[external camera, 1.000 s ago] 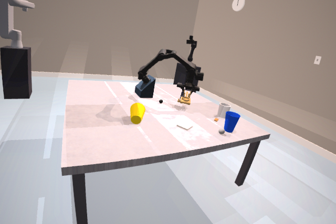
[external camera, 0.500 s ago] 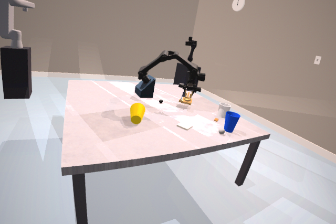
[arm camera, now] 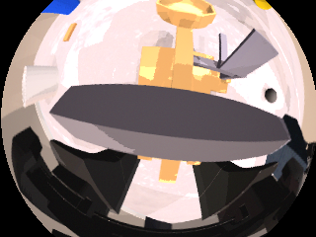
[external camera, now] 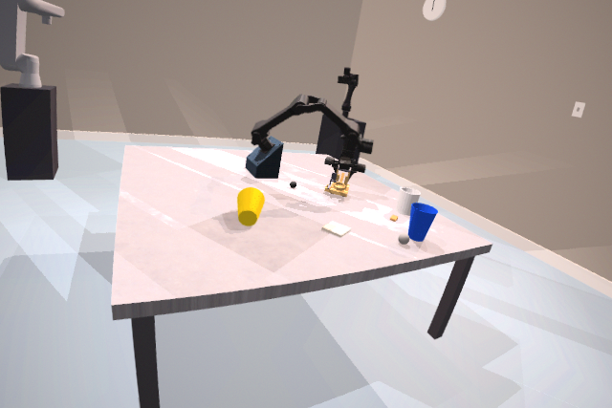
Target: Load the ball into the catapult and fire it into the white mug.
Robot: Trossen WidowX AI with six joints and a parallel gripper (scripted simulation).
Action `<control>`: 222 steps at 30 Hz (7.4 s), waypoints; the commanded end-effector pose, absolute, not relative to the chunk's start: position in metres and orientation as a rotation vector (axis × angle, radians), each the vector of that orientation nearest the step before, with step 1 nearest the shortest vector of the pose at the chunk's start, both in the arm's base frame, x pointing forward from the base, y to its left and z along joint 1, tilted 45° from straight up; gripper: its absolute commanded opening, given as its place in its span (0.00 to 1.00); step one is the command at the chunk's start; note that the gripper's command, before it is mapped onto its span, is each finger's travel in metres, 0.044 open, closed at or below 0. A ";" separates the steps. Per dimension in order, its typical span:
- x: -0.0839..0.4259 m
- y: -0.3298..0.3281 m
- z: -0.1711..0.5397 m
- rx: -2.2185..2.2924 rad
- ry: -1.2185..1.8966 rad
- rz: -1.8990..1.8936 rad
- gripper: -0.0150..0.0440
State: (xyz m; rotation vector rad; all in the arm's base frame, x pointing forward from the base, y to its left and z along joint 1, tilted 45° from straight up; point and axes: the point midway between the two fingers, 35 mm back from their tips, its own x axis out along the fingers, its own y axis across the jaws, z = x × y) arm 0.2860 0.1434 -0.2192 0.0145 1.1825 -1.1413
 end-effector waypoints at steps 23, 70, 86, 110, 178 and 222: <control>0.285 0.133 -0.230 0.014 1.183 -1.141 0.61; 0.285 0.154 -0.210 0.012 1.176 -1.130 1.00; 0.283 0.136 -0.229 0.011 1.175 -1.130 1.00; 0.283 0.133 -0.233 0.020 1.175 -1.132 0.47; 0.309 0.148 -0.229 0.667 0.614 -1.555 0.25; 0.311 0.200 -0.177 0.669 0.621 -1.552 1.00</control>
